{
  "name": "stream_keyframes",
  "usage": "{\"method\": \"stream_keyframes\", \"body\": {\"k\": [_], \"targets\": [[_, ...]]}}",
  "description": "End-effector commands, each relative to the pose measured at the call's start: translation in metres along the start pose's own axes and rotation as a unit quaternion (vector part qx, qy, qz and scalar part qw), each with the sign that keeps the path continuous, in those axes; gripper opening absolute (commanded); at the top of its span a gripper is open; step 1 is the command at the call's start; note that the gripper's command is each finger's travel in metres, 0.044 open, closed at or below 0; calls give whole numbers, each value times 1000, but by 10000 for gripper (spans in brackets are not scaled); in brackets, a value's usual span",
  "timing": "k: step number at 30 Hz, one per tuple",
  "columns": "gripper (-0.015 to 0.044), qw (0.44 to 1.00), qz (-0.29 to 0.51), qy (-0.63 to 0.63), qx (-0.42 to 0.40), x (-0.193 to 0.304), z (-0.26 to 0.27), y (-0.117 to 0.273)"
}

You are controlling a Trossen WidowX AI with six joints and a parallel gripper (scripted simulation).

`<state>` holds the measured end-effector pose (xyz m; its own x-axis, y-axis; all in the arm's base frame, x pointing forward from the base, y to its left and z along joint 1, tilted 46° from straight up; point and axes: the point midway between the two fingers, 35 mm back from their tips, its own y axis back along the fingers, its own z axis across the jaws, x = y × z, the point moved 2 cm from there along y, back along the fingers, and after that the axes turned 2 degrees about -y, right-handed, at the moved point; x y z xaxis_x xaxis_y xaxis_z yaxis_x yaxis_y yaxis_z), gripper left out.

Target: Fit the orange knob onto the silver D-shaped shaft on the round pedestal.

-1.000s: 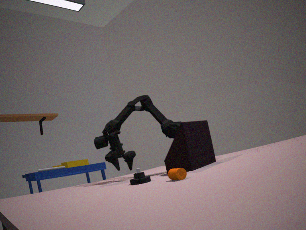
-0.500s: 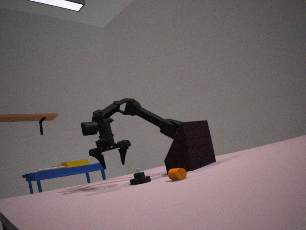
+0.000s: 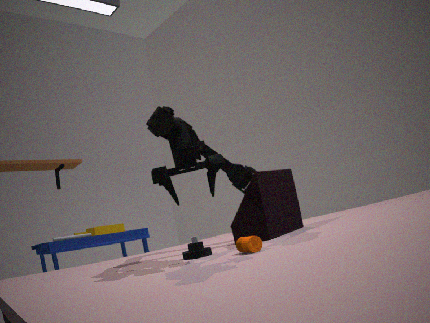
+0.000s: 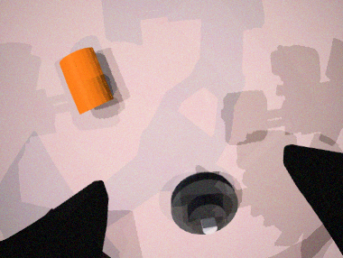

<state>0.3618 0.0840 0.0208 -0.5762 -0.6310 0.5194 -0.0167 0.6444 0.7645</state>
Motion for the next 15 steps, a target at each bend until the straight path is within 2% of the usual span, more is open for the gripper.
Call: {"method": "stream_keyframes", "body": {"k": [1,5,11,15], "targets": [[440,998,17,64,9,-39,56,11],[440,993,35,111,24,-62,103,16],[440,993,37,113,25,-63,105,15],[440,993,39,106,16,-66,103,-29]]}}
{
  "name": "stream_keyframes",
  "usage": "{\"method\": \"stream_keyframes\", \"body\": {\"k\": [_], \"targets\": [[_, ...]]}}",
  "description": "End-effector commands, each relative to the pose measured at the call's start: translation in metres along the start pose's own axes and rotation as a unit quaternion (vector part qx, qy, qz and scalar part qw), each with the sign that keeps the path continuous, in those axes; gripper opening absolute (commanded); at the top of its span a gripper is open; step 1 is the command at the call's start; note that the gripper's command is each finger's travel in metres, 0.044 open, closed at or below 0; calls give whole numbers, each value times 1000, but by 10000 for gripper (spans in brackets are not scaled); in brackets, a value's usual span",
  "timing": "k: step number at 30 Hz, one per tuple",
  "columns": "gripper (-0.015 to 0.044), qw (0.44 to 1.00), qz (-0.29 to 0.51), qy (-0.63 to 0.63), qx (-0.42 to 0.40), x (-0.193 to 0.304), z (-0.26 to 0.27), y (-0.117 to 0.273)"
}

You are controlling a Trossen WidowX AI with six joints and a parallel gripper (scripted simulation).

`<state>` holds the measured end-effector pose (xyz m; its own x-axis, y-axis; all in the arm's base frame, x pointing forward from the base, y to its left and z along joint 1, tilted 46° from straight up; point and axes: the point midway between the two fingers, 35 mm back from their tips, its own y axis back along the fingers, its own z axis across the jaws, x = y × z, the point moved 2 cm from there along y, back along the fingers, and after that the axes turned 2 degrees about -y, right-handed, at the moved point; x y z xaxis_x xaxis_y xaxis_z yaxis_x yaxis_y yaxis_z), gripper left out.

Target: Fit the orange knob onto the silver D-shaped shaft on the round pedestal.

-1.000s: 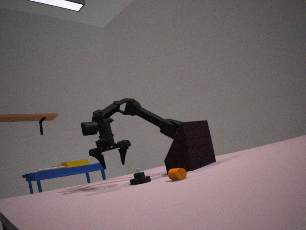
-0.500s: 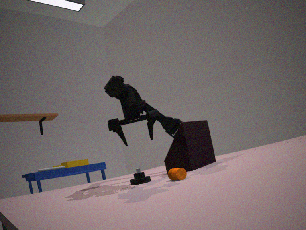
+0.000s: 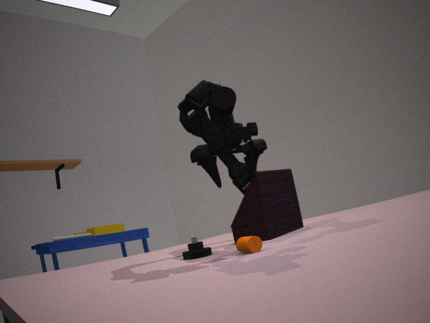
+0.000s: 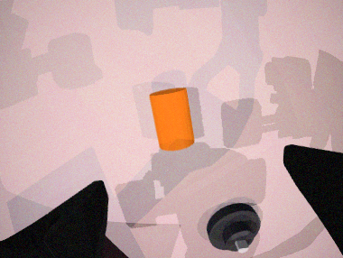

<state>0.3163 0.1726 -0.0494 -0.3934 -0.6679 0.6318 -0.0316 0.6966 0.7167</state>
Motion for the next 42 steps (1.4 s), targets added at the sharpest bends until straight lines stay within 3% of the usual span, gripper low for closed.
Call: {"method": "stream_keyframes", "body": {"k": [1,4,12,15,42], "targets": [[440,1000,10,3,-6,-3,1,-50],[440,1000,10,6,0,-5,1,-82],[440,1000,10,8,2,-5,3,-90],[440,1000,11,8,2,-4,2,-111],[440,1000,11,8,2,-3,1,-148]]}}
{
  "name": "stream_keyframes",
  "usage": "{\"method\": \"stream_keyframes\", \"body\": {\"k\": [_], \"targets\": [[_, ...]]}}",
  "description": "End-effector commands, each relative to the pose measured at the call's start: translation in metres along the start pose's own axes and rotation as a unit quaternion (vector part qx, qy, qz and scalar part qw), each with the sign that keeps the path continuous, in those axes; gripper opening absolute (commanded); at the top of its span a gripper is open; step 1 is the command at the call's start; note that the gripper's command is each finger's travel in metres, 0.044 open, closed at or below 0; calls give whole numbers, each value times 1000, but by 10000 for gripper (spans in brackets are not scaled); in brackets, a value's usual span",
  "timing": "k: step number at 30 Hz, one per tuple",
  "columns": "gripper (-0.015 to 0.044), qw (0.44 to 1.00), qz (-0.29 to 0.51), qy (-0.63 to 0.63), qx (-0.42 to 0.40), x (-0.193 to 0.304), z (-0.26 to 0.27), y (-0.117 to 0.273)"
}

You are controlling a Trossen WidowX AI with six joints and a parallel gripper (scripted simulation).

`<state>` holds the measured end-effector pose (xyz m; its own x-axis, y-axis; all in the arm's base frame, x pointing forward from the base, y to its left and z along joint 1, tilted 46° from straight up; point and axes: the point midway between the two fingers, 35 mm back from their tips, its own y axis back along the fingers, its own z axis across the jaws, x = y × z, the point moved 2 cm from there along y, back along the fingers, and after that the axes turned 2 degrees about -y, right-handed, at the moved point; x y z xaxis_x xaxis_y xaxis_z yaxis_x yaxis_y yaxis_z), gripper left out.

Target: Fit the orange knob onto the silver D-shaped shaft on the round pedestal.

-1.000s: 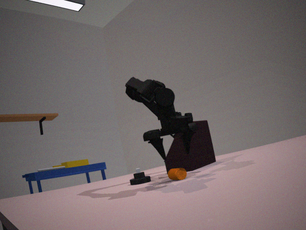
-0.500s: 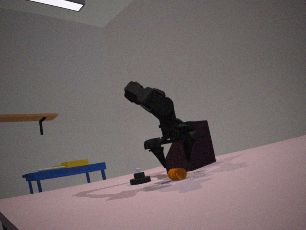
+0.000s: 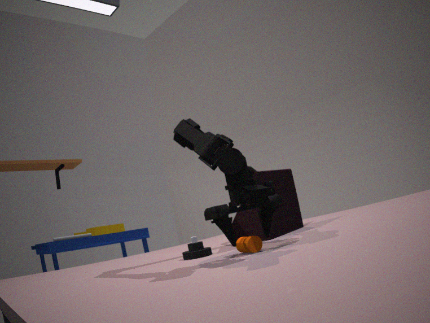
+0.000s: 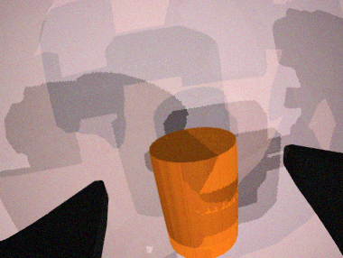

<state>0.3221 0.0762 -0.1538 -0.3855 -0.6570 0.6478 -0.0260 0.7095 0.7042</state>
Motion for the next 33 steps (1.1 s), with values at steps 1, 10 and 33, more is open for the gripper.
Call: {"method": "stream_keyframes", "body": {"k": [1,10,33], "targets": [[440,1000,2,3,1,1,0,-8],[388,1000,2,3,2,2,1,-16],[193,1000,2,3,2,2,1,-16]]}}
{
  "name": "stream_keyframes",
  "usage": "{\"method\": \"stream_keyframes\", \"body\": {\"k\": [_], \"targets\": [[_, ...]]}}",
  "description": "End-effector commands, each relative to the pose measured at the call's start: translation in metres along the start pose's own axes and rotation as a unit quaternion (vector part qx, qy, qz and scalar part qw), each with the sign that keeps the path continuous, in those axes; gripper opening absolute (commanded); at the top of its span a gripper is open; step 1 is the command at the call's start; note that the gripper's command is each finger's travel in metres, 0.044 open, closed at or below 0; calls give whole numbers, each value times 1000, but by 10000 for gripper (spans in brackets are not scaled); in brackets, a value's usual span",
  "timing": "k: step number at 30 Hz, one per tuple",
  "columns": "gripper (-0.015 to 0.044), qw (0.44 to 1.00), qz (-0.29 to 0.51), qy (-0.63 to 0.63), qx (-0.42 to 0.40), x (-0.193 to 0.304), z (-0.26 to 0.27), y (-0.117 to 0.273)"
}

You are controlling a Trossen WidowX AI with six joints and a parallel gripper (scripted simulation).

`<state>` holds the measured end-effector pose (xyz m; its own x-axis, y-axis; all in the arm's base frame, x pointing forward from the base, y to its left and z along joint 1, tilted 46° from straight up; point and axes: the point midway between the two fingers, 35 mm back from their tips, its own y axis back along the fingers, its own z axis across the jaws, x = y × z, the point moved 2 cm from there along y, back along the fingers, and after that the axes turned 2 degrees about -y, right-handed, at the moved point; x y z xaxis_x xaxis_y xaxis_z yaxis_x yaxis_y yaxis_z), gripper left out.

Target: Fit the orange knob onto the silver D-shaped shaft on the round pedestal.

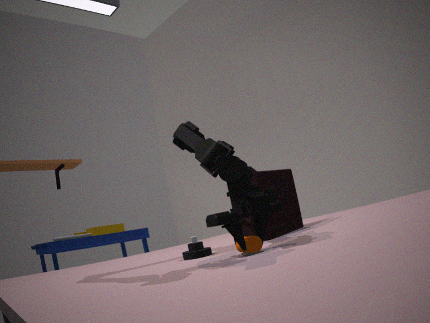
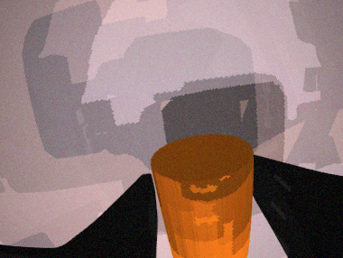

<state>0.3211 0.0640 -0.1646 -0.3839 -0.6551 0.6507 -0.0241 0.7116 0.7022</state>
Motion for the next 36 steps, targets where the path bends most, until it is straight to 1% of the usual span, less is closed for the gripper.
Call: {"method": "stream_keyframes", "body": {"k": [1,5,9,36], "targets": [[187,1000,1,2,2,0,0,0],[180,1000,1,2,2,0,0,0],[180,1000,-15,1,0,2,0,1],[180,974,-225,2,-9,34,-1,12]]}}
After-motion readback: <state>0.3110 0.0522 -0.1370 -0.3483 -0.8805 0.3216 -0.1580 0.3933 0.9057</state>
